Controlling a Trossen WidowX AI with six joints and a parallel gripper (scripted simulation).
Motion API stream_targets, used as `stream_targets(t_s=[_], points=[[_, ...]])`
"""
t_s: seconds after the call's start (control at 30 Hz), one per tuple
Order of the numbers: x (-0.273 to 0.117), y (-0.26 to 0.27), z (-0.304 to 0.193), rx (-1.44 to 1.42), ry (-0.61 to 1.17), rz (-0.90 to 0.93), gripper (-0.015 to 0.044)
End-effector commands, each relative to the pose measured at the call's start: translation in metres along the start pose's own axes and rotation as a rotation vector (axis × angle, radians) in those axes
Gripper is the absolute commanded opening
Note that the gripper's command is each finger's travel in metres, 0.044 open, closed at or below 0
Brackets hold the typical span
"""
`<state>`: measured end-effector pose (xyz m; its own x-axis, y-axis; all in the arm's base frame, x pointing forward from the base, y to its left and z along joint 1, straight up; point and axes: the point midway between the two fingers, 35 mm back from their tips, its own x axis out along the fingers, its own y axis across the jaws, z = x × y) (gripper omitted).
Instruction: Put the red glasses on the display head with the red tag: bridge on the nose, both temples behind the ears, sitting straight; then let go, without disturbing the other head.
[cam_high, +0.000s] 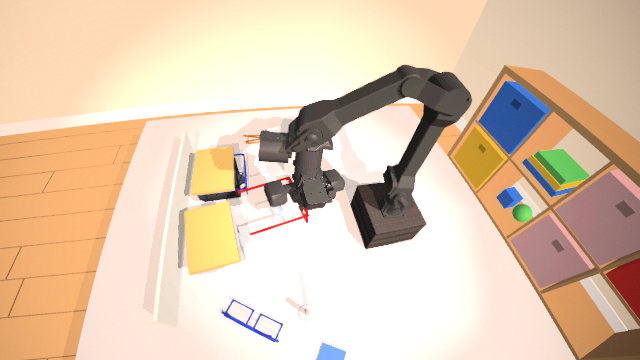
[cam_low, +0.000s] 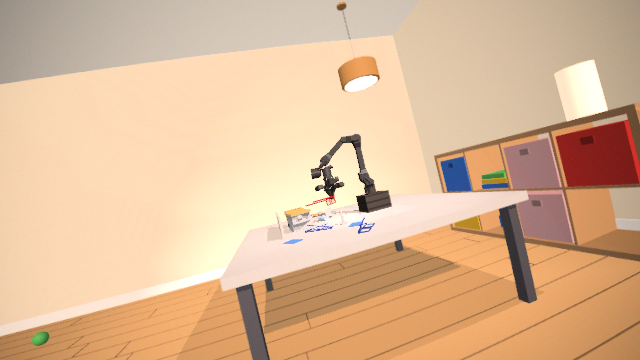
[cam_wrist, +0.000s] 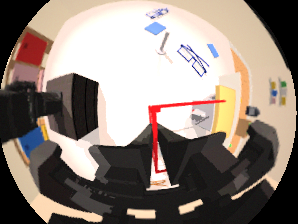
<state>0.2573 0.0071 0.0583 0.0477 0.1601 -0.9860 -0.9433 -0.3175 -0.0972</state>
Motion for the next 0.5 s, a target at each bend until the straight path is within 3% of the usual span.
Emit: stream_targets(t_s=[0.0, 0.47], points=[[0.003, 0.003, 0.011, 0.017, 0.040, 0.034, 0.0000], [0.010, 0.007, 0.033, 0.050, 0.148, 0.056, 0.0000]])
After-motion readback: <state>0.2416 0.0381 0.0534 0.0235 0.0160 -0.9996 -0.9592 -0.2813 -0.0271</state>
